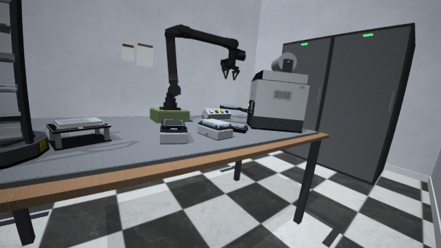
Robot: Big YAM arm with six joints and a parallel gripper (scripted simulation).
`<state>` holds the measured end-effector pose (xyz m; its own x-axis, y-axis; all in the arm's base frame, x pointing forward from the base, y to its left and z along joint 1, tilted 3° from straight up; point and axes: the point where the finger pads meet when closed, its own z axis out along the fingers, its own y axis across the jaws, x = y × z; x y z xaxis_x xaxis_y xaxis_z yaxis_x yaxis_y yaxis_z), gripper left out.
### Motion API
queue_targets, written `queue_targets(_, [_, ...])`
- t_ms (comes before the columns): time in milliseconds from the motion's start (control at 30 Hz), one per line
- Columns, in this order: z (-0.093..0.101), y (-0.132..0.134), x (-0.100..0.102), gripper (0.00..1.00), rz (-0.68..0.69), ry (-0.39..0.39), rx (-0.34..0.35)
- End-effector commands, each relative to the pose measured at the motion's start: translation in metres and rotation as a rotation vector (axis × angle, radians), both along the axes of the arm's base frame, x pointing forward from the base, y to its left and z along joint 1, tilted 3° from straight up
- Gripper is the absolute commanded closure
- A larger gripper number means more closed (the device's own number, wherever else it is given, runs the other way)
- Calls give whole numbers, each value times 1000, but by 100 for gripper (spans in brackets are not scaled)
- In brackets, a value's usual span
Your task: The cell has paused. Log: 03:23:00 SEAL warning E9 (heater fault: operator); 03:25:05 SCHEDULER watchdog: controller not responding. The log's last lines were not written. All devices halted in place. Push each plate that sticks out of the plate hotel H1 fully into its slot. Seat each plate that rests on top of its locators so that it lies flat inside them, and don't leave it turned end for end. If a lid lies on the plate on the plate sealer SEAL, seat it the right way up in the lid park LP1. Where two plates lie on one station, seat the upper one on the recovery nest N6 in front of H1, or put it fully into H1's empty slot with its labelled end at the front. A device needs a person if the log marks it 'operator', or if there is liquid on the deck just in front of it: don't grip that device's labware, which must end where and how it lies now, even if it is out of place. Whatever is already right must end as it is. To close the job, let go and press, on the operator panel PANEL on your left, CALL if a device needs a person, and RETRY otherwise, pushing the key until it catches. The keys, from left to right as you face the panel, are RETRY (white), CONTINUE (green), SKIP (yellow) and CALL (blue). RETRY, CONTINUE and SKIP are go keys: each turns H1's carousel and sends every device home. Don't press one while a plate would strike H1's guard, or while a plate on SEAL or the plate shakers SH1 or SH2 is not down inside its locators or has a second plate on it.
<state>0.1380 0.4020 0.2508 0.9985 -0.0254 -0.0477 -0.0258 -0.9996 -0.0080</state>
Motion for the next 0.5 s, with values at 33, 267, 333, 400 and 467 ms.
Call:
queue_targets(33, [-14,7,-2,14,15,-3,12])
queue_targets(267, [-52,9,-5,28,4,-1,5])
queue_targets(333, [-62,9,-6,32,4,0,5])
queue_targets(400, [-72,9,-6,36,4,0,5])
queue_targets(467, [-82,9,-7,40,4,0,5])
